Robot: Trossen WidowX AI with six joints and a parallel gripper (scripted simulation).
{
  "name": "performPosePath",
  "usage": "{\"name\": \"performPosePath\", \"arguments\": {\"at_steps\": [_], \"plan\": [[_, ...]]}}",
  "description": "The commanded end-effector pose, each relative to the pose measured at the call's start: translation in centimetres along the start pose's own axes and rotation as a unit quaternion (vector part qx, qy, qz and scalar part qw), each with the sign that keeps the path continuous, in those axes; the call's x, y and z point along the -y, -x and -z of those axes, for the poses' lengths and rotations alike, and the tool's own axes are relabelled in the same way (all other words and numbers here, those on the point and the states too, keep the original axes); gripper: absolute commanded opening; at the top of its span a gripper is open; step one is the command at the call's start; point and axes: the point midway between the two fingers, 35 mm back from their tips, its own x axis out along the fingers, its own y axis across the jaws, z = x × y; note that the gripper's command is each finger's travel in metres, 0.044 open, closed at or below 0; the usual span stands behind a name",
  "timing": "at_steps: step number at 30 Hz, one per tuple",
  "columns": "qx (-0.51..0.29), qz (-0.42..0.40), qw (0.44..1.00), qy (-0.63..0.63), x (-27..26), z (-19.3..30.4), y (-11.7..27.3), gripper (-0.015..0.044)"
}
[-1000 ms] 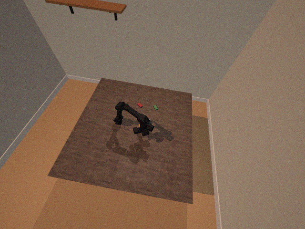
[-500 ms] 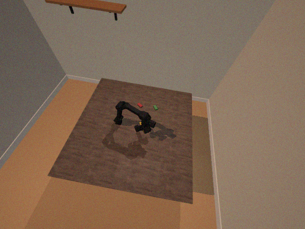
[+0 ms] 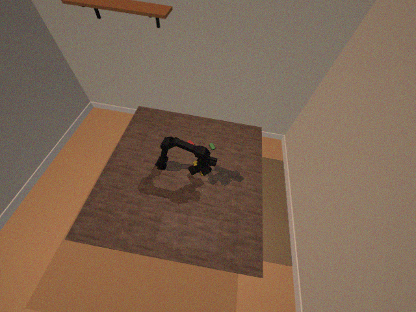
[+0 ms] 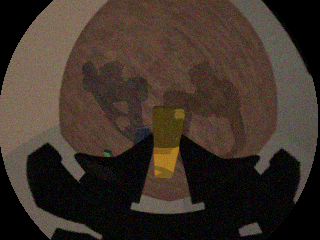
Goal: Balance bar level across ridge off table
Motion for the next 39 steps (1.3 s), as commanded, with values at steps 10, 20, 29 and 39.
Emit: {"name": "performPosePath", "arguments": {"at_steps": [10,20,29,39], "plan": [[0.001,0.0,0.998,0.06,-4.1,2.6,0.1,0.0],[0.0,-0.002,0.995,0.102,-7.0,4.8,0.2,0.0],[0.0,-0.002,0.994,0.105,-7.4,5.0,-0.5,0.0],[0.0,-0.002,0.994,0.105,-7.5,5.0,-2.2,0.0]]}}
